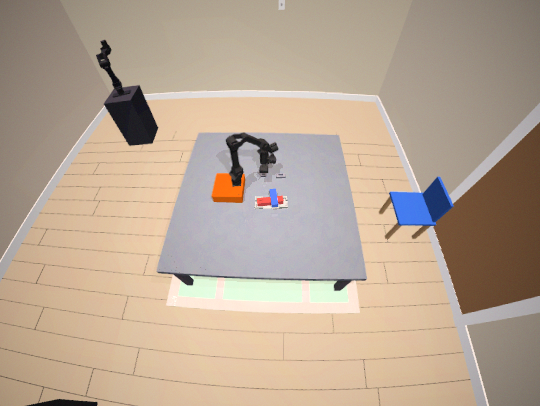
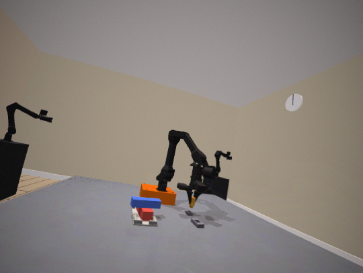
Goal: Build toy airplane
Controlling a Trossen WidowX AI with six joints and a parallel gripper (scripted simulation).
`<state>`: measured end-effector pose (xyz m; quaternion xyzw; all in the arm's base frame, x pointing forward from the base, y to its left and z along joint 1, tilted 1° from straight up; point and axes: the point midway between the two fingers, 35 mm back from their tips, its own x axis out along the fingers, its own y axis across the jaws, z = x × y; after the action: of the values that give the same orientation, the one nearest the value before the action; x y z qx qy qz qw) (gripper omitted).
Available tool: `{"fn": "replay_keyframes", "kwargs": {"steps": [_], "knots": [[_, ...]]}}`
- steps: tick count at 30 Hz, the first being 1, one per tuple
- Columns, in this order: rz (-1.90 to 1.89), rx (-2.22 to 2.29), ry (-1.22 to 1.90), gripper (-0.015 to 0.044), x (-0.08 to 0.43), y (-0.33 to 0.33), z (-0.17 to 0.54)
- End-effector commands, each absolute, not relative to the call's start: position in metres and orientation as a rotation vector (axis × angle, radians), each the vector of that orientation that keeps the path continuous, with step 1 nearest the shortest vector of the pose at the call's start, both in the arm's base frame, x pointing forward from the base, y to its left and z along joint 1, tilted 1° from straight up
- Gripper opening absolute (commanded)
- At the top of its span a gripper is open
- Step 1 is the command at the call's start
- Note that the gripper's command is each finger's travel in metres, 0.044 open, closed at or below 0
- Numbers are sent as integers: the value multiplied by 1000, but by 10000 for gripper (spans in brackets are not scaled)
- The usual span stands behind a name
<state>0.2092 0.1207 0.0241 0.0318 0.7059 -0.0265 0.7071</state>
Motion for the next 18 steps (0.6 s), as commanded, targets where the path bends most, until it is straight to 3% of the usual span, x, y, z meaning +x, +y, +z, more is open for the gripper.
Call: {"fn": "replay_keyframes", "kwargs": {"steps": [1, 18], "knots": [[-55, 73, 1564, 0, 211, 122, 35], [-54, 77, 1563, 0, 209, 120, 88]]}}
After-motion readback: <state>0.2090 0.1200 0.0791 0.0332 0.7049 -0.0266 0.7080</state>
